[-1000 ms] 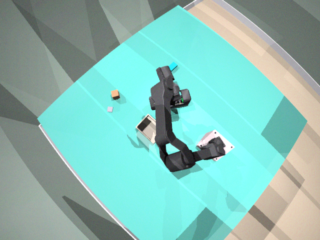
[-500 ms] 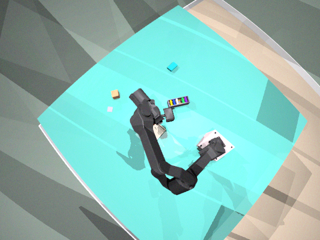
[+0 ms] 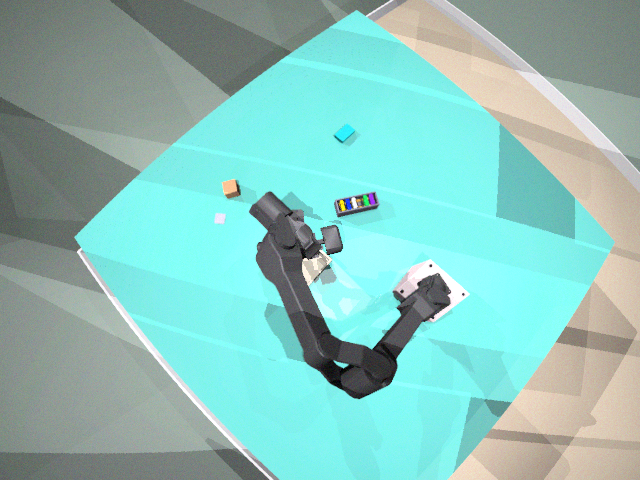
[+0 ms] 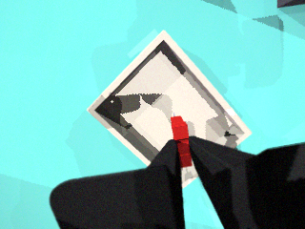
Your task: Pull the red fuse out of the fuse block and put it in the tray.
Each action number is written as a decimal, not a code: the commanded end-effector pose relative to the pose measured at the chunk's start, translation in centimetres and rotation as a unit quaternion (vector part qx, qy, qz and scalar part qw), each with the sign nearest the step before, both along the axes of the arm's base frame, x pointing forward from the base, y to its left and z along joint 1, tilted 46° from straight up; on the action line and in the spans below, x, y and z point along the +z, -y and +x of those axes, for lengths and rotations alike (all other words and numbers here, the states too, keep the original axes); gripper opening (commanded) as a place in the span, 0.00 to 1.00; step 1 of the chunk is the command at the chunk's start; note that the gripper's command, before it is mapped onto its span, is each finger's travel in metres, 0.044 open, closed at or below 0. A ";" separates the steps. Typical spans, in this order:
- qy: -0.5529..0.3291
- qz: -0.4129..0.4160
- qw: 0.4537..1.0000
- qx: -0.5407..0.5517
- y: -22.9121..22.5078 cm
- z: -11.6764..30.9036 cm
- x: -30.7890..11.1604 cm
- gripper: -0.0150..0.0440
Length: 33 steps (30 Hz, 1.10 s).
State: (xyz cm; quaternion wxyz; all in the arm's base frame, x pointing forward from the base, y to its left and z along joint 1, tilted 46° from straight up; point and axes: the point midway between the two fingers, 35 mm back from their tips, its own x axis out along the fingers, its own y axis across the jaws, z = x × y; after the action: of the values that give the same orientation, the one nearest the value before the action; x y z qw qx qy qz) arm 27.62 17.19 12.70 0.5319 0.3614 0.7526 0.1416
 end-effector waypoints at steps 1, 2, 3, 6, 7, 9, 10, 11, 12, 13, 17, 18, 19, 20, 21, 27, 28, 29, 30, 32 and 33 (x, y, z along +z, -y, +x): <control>-0.002 0.002 1.000 -0.001 -0.5 -0.2 -0.3 0.25; -0.002 0.002 1.000 -0.001 -0.6 -0.2 -0.4 0.25; -0.002 0.002 1.000 -0.001 -0.7 -0.2 -0.5 0.25; -0.002 0.002 1.000 -0.001 -1.0 -0.3 -0.9 0.25; -0.002 0.002 1.000 -0.001 -1.1 -0.3 -1.0 0.25; -0.002 0.002 1.000 -0.001 -1.4 -0.4 -1.2 0.25; -0.002 0.002 1.000 -0.001 -1.5 -0.4 -1.3 0.25; -0.002 0.002 1.000 -0.001 -1.6 -0.5 -1.4 0.25; -0.002 0.002 1.000 -0.001 -1.7 -0.5 -1.5 0.25; -0.002 0.003 1.000 -0.001 -1.8 -0.5 -1.6 0.25; -0.002 0.003 1.000 -0.001 -2.1 -0.6 -1.9 0.25; 0.001 0.001 1.000 0.000 -1.9 -0.5 -1.7 0.30; 0.001 0.001 1.000 0.000 -1.9 -0.5 -1.7 0.34; 0.001 0.001 1.000 0.000 -1.9 -0.5 -1.7 0.39; 0.001 0.001 1.000 0.000 -1.9 -0.5 -1.7 0.43; 0.001 0.001 1.000 0.000 -1.9 -0.5 -1.7 0.70; 0.001 0.001 1.000 0.000 -1.9 -0.5 -1.7 0.74; 0.001 0.001 1.000 0.000 -1.9 -0.5 -1.7 0.79; 0.001 0.001 1.000 0.000 -1.7 -0.5 -1.5 0.81; -0.001 0.001 1.000 -0.001 -0.1 -0.1 0.0 0.81; -0.002 0.002 1.000 -0.001 0.5 0.0 0.6 0.81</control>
State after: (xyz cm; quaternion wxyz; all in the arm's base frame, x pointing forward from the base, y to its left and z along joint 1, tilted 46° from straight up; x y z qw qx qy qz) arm 26.91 18.22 11.82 0.5256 0.3582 0.7588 0.1403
